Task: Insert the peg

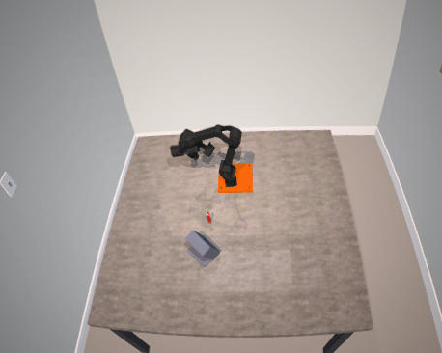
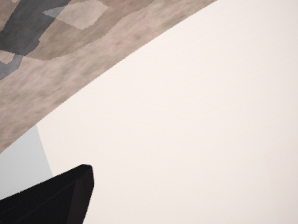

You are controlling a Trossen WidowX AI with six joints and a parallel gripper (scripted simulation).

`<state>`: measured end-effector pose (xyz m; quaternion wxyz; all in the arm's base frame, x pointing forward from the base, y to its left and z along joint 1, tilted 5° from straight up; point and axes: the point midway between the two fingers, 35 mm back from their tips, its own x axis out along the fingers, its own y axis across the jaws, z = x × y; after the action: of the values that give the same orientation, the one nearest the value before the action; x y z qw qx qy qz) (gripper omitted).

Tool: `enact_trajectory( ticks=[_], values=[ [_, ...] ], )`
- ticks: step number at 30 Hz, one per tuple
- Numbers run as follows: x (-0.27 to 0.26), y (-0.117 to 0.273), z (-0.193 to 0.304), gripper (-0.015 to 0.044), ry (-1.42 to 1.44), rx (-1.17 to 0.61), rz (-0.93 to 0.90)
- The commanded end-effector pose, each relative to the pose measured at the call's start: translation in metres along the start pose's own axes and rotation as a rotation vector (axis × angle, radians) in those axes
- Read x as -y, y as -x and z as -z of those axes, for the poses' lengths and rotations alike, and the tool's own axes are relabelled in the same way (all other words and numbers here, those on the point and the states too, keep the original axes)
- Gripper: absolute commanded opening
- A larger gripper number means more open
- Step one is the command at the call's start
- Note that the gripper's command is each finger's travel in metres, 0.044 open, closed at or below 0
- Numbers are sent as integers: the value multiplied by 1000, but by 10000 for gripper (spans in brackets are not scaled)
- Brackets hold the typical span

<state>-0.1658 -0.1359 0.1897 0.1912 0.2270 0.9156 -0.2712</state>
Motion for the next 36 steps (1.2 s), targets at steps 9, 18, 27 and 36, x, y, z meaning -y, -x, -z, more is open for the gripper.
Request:
enact_trajectory(
  ticks=[9, 18, 27, 36],
  values=[
    [3, 30, -36, 440, -205, 177, 13],
    [-2, 56, -62, 440, -340, 310, -10],
    [-11, 84, -85, 440, -458, 435, -56],
    [-25, 113, -105, 440, -558, 549, -130]
  ],
)
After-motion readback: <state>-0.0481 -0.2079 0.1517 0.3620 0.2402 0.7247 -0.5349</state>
